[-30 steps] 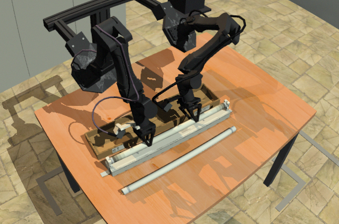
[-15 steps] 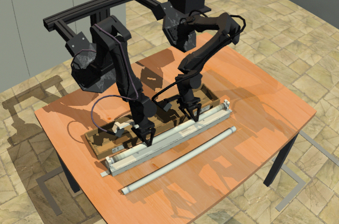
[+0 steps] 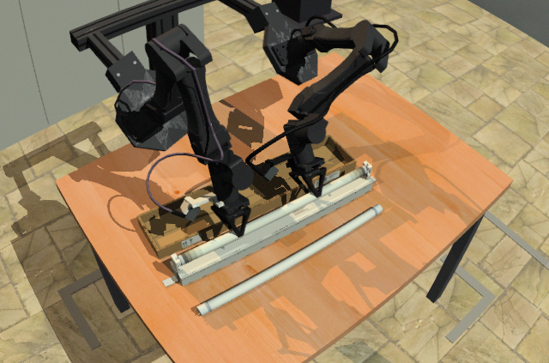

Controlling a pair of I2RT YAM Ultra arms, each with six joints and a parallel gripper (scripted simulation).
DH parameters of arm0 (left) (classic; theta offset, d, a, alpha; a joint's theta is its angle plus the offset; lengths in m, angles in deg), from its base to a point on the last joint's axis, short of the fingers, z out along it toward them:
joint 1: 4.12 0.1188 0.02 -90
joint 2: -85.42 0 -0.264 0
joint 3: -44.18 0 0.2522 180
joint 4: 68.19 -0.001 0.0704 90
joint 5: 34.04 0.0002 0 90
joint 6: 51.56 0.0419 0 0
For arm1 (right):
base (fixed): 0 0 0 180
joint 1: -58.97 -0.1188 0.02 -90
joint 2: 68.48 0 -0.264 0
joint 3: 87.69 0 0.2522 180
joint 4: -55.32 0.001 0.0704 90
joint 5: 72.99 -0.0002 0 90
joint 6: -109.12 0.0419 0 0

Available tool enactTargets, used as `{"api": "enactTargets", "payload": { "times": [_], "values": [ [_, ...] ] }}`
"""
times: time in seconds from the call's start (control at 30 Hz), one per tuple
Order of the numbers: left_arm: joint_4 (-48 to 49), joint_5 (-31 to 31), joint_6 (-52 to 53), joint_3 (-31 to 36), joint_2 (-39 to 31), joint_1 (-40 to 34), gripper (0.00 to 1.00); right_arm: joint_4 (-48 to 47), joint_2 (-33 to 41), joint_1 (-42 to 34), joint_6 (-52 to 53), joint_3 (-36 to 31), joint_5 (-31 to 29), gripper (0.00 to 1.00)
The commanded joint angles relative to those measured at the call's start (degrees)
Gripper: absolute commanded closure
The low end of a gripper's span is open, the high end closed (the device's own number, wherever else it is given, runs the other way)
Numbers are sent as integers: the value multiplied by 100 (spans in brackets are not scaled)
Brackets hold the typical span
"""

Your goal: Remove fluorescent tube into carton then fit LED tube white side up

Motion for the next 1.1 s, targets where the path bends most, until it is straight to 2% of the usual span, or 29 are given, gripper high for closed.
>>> {"api": "enactTargets", "payload": {
  "times": [0.0,0.13,0.17,0.5,0.53,0.57,0.6,0.7,0.77,1.07],
  "values": [
    [-247,-213,-164,238,-236,-282,51,534,387,-108,50,-182,-205,51],
    [-247,-152,-150,277,-288,-325,51,483,525,-131,54,-196,-193,51],
    [-343,-330,-279,360,-372,-413,51,831,749,-169,74,-217,-266,51],
    [-782,-726,-713,684,-841,-884,51,1894,1880,-434,183,-347,-521,51],
    [-734,-578,-653,493,-817,-849,51,1714,1864,-444,188,-204,-474,51],
    [-682,-540,-628,399,-786,-826,51,1654,1793,-442,180,-374,-470,51],
    [-660,-490,-610,597,-796,-781,51,1637,1782,-440,179,-399,-464,51],
    [-694,-509,-625,641,-809,-838,51,1661,1850,-441,182,-398,-469,51],
    [-461,-470,-588,742,-737,-635,51,1683,1746,-300,97,-103,-460,51],
    [-669,-477,-604,400,-756,-825,51,1667,1588,-361,94,-29,-453,51]
  ]
}}
